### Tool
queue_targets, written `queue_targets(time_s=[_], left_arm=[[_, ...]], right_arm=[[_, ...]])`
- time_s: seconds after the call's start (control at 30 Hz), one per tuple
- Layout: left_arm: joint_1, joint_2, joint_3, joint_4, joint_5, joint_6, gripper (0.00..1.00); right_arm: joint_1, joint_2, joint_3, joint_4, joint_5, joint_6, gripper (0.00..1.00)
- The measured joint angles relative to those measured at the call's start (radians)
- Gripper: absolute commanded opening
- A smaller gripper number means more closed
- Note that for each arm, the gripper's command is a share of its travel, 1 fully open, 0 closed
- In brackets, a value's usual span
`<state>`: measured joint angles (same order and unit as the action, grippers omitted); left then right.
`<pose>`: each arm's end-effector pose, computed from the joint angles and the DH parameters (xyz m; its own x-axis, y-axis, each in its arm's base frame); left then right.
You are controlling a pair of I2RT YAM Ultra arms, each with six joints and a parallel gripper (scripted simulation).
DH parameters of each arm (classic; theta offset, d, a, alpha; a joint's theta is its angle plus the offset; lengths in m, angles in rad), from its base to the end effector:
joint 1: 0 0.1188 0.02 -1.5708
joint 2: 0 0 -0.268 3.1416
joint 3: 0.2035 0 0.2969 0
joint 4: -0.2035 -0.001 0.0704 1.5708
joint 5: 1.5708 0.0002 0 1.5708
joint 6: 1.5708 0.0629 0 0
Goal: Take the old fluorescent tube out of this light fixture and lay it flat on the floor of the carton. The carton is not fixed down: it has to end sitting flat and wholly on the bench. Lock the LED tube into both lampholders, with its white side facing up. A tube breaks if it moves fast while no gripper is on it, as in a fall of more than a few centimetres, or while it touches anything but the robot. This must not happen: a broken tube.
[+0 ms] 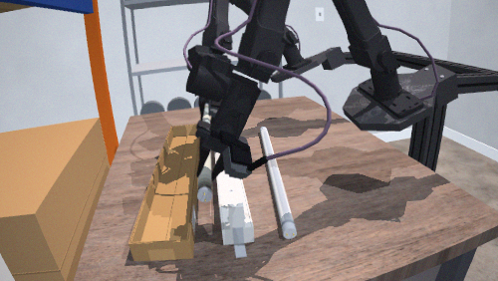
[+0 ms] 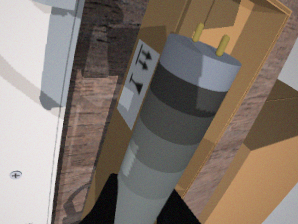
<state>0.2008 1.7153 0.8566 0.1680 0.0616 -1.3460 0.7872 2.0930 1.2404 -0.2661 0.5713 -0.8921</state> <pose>0.3891 0.0763 0.1181 0.0096 -0.9910 -0.1336 -0.6426 0.0963 -0.7602 0.3367 0.2911 0.0606 -0.0645 -0.9924 0.1044 -0.7636 -0.0182 -0.6454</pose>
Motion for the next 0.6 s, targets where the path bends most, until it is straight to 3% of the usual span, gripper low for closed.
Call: queue_targets(time_s=[0.6], left_arm=[[-0.009,0.043,0.089,-0.04,-0.005,-0.002,0.11]], right_arm=[[-0.027,0.021,0.07,-0.03,-0.009,-0.024,0.11]])
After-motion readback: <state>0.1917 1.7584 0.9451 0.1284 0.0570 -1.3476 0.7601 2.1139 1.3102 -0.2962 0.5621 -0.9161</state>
